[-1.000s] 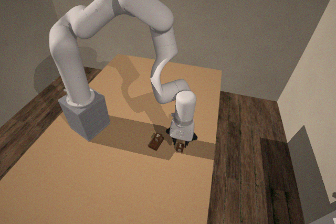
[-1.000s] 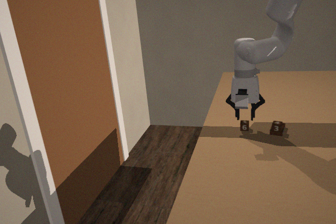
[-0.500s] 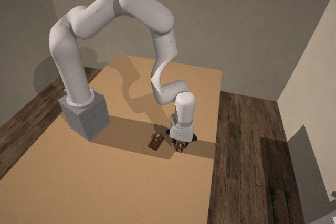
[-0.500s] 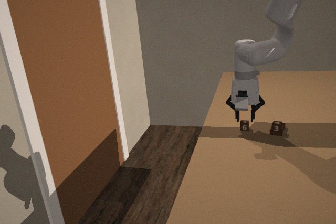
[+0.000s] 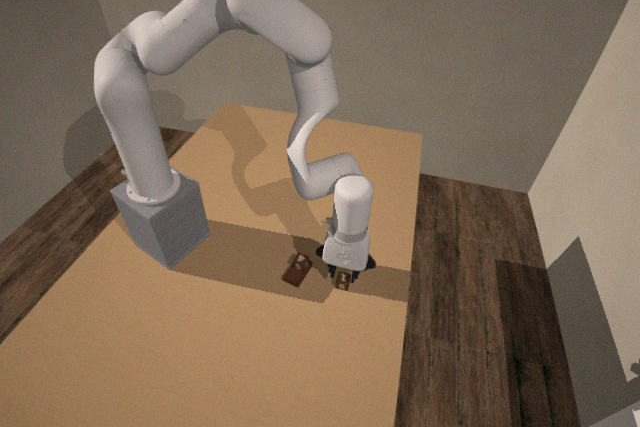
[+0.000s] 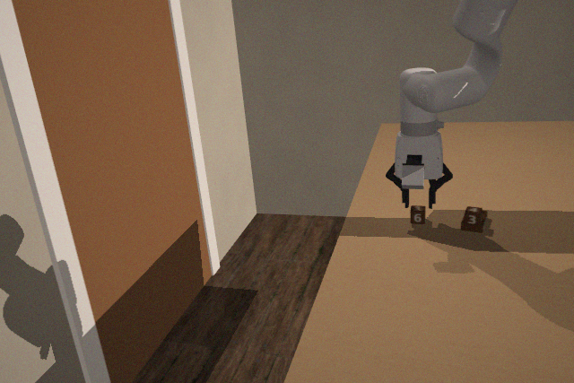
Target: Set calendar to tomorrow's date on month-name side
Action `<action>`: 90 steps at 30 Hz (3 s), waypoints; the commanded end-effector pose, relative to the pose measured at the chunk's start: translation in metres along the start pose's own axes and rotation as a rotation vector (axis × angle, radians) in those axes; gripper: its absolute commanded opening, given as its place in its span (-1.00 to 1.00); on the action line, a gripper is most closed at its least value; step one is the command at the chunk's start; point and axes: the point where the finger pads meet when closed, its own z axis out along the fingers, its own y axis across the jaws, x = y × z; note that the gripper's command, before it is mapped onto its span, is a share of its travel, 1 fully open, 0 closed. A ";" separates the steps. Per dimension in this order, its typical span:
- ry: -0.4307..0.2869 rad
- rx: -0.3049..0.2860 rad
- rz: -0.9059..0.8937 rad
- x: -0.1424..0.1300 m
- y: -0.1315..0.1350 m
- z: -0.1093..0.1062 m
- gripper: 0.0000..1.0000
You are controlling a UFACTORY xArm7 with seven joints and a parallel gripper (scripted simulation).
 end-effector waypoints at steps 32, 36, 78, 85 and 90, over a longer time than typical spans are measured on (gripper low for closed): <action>0.000 -0.004 0.000 0.000 0.003 -0.001 -0.01; 0.000 -0.004 0.000 0.000 0.003 -0.001 -0.01; 0.000 -0.004 0.000 0.000 0.003 -0.004 -0.01; 0.000 -0.004 0.000 0.000 0.003 -0.025 -0.01; 0.000 -0.004 0.000 0.000 0.003 -0.041 -0.01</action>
